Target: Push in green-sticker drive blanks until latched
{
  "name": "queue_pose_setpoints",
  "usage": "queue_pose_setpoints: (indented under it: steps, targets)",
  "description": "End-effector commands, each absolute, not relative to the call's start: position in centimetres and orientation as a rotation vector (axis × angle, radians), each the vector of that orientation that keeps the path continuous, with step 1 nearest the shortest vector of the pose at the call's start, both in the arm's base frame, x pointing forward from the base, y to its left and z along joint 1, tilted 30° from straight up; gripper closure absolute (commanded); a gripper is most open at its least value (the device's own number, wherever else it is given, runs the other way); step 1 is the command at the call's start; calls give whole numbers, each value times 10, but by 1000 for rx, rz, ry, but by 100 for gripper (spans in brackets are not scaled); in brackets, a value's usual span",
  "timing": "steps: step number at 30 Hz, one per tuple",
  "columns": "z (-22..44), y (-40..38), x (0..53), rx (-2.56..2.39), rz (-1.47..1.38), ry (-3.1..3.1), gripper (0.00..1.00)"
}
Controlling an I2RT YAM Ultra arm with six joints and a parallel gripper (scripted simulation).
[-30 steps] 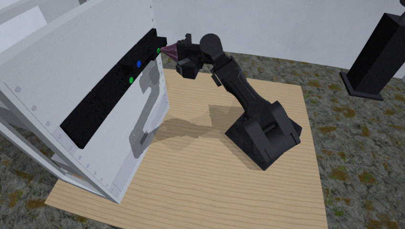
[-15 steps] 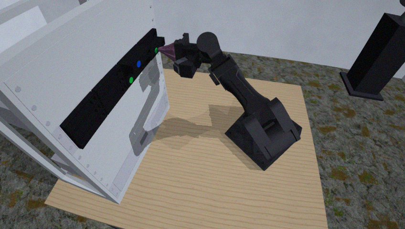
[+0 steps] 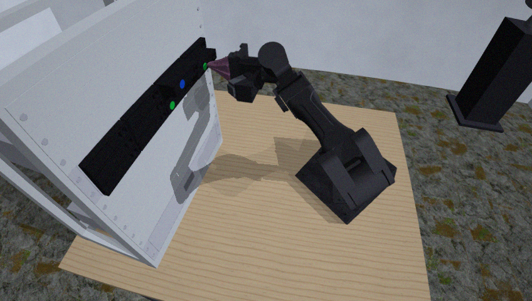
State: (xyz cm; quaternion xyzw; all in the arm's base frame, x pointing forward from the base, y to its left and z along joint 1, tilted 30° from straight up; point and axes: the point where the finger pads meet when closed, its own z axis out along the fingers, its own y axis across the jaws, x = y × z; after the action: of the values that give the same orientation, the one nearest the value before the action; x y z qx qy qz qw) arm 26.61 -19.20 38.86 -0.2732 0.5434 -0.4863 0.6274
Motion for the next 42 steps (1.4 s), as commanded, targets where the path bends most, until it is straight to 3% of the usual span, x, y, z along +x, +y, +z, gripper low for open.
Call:
queue_pose_setpoints:
  steps: [1, 42]
  targets:
    - [405, -199, 269, -598, -1147, 1232, 100]
    - [415, -203, 281, -602, -1153, 1227, 100]
